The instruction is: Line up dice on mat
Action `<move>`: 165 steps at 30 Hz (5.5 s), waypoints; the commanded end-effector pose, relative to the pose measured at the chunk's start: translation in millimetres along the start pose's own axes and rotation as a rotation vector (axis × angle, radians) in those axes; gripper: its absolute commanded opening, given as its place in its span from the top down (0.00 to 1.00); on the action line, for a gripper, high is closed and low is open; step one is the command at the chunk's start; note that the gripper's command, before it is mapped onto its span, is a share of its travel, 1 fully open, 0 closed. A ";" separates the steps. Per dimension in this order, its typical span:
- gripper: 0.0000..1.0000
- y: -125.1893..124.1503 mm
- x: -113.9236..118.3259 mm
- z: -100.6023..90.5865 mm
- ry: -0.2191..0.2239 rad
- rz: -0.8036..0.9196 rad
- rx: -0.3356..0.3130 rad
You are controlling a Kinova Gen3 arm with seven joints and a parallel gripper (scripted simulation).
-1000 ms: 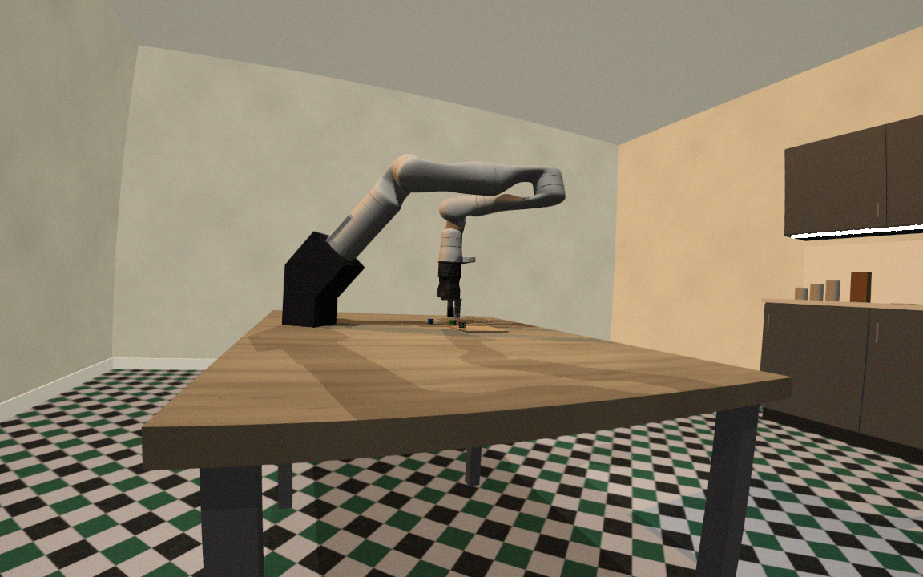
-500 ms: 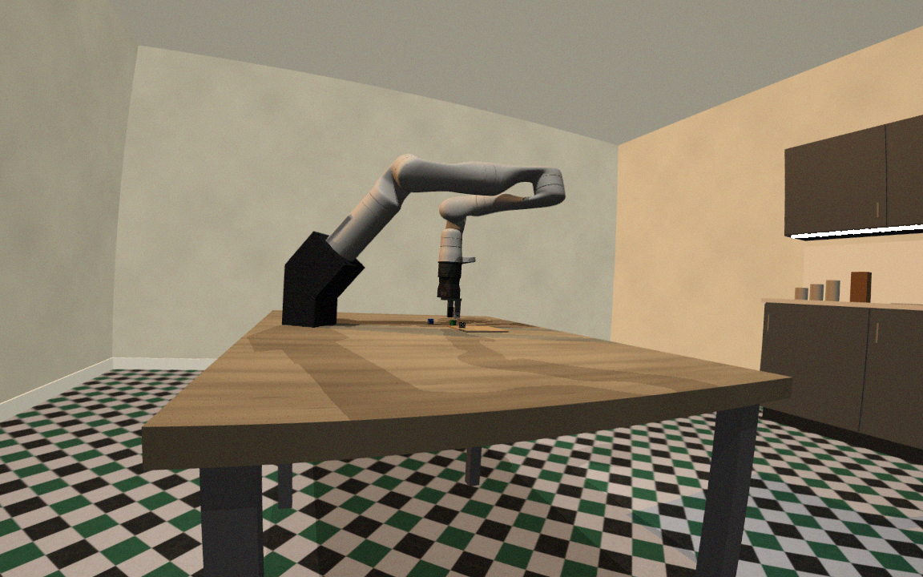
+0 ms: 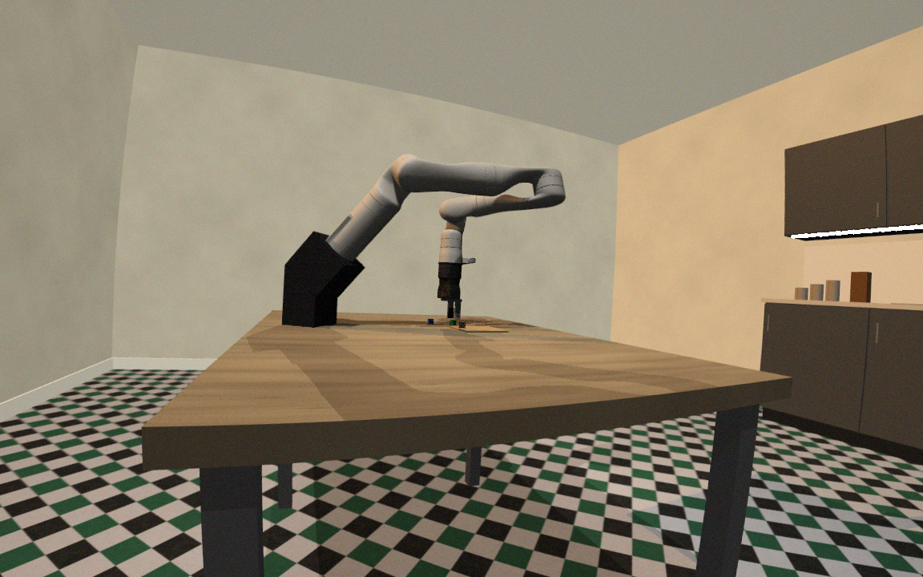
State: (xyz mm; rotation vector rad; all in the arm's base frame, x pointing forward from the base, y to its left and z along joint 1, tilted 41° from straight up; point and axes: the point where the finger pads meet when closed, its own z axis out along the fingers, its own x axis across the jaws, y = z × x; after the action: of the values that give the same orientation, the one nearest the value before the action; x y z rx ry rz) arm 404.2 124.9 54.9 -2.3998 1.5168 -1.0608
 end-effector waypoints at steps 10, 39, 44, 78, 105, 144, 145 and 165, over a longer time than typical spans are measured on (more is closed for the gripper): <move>0.36 0.7 -0.1 12.1 0.000 0.000 -0.002; 0.36 0.7 -0.1 19.2 0.000 0.000 -0.002; 0.36 0.7 -0.1 19.2 0.000 0.000 -0.002; 0.66 0.7 -0.1 19.2 0.000 0.000 -0.002; 0.66 0.7 -0.1 4.2 0.000 0.000 -0.002; 0.66 0.5 0.0 -80.8 0.000 0.000 -0.002; 0.66 0.4 0.8 -80.8 0.000 0.003 -0.002; 0.66 2.7 117.3 -84.5 0.001 0.361 0.001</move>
State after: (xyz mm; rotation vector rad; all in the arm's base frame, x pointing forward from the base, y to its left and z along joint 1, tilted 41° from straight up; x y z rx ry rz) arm 373.8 71.5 159.8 -2.0865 1.8077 -0.9257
